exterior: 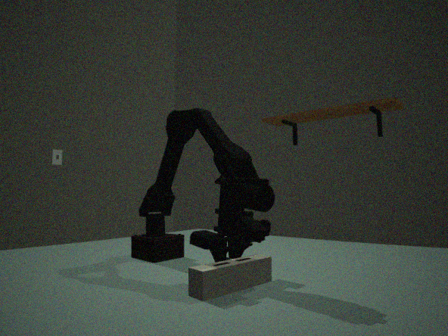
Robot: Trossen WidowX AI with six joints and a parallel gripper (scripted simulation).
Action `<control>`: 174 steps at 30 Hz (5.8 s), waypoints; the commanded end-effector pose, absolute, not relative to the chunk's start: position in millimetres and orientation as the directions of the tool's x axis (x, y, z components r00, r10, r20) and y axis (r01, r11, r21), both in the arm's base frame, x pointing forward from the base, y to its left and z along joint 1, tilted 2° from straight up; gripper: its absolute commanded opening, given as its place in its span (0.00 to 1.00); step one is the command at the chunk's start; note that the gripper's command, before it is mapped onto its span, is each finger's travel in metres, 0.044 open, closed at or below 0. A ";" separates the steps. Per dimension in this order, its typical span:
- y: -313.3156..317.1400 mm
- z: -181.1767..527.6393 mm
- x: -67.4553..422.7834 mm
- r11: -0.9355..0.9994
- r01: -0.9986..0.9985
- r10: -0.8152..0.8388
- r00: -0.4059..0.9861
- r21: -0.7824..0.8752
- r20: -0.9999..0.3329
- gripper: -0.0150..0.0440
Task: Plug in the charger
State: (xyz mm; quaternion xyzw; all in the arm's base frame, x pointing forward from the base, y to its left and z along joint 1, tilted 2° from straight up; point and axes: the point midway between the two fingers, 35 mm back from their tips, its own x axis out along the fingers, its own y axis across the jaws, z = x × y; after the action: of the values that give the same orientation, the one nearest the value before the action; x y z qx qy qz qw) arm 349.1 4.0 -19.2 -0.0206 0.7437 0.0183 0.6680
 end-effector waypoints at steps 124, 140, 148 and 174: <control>4.0 -19.9 347.1 0.999 -0.053 -0.003 -0.086 0.001 -0.996 1.00; 3.8 -20.0 343.0 0.999 -0.053 -0.002 -0.076 0.002 -0.997 1.00; 3.7 -20.0 341.2 0.999 -0.053 -0.001 -0.072 0.003 -0.997 1.00; 2.2 -19.1 320.0 0.999 -0.053 -0.001 -0.073 0.003 -0.997 1.00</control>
State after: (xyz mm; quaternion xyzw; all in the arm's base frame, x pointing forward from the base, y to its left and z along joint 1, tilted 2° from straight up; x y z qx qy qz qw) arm 325.3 2.0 -19.0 -0.0179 0.7321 0.0159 0.6807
